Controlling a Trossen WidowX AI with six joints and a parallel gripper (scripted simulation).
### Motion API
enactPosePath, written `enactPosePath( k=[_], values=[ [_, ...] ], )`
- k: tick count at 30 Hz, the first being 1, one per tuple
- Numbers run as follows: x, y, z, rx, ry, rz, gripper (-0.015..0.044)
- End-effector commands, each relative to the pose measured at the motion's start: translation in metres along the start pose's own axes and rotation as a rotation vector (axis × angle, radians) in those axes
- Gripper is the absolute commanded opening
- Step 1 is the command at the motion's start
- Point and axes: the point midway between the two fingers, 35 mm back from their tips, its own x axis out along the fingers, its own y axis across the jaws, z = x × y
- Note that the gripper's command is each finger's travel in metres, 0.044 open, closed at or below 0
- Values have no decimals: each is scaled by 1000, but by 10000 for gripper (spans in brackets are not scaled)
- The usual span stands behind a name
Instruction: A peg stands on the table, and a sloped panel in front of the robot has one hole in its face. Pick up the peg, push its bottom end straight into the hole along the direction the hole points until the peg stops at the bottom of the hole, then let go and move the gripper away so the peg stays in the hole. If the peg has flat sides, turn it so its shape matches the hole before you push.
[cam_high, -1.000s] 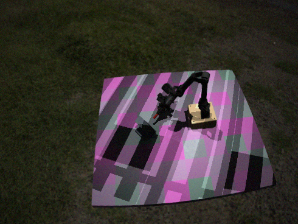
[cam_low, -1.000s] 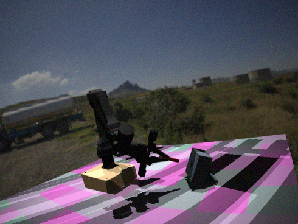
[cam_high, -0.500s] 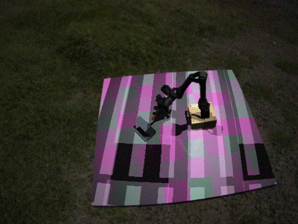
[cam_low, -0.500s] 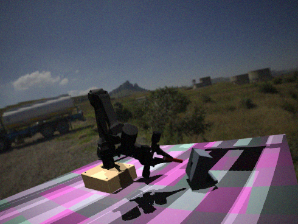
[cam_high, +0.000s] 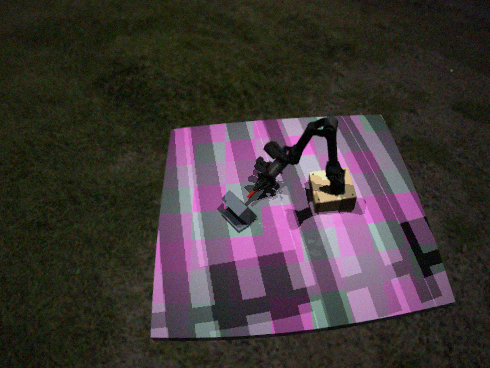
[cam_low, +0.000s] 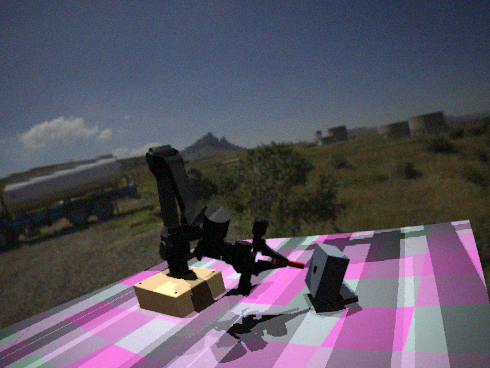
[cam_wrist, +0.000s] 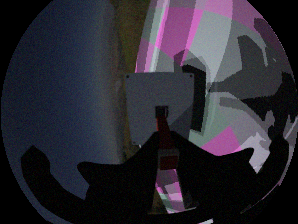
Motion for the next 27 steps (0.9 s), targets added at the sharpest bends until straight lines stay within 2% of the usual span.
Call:
enactPosePath(
  k=[1, 17, 27],
  values=[
    [3, -2, 0, 8, -3, -4, 0],
    [24, -2, 0, 8, -4, -2, 0],
    [20, 0, -1, 1, 0, 2, 0]
  ],
)
